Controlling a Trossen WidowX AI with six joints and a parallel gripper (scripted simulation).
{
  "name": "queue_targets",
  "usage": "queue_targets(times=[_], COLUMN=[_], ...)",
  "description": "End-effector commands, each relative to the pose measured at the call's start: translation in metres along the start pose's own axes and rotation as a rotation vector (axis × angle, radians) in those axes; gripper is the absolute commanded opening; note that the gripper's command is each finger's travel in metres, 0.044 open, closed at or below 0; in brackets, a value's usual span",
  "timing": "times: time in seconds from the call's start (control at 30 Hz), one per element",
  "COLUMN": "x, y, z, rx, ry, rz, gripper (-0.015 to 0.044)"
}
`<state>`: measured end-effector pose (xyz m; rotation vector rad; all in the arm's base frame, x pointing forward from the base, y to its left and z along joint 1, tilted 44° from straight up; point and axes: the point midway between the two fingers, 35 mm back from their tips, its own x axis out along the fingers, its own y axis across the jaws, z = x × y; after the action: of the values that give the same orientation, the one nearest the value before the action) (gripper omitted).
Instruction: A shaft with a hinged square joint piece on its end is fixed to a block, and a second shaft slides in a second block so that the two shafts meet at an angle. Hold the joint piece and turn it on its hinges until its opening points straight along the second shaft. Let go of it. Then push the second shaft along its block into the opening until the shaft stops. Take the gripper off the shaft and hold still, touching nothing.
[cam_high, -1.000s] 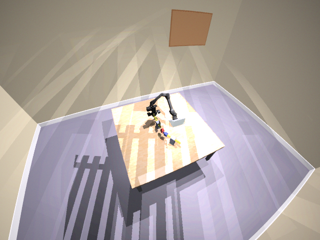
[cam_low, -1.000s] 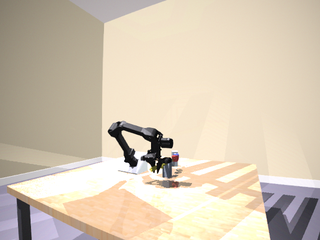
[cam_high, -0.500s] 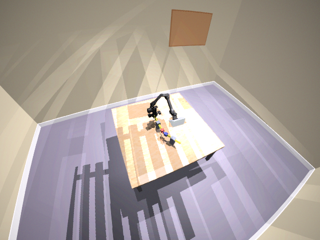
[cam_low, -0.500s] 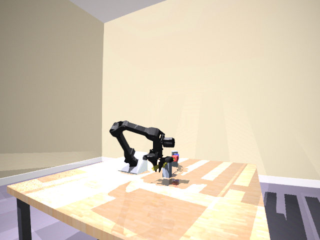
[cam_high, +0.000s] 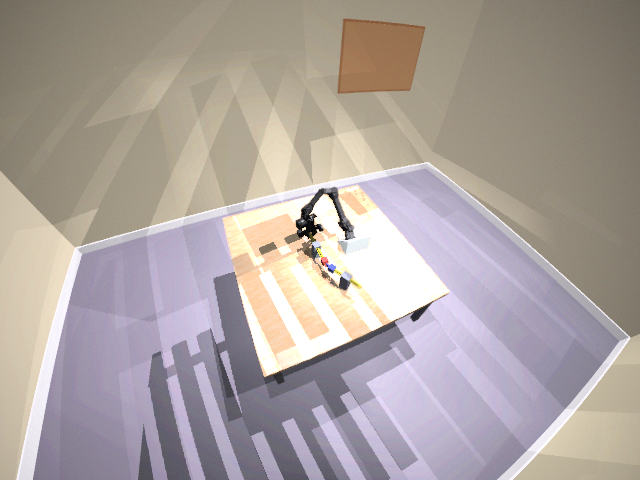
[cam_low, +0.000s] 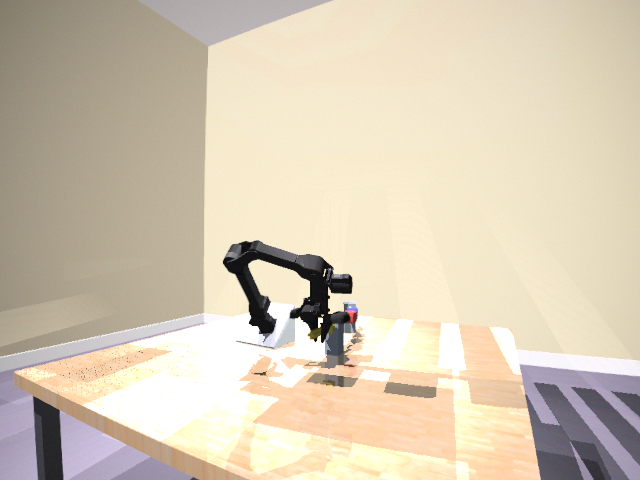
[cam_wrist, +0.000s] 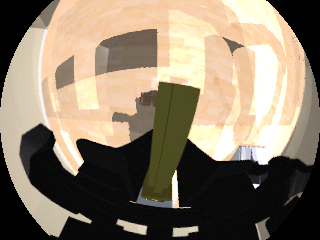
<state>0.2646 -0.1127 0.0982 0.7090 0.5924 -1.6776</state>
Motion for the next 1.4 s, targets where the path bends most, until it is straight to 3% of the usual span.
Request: queue_targets(times=[0.0,0.77,0.87,1.03,1.37], x=[0.001,0.0,0.0,0.0,0.0], y=[0.0,0.0,0.0,0.0,0.0], z=[-0.006,-0.022,-0.022,-0.022,-0.022], rx=[0.002,0.001,0.001,0.001,0.001], ry=[-0.002,0.0,0.0,0.0,0.0], rz=[0.001,0.001,0.001,0.001,0.001], gripper=[0.0,0.0,0.0067,0.0067,0.0329])
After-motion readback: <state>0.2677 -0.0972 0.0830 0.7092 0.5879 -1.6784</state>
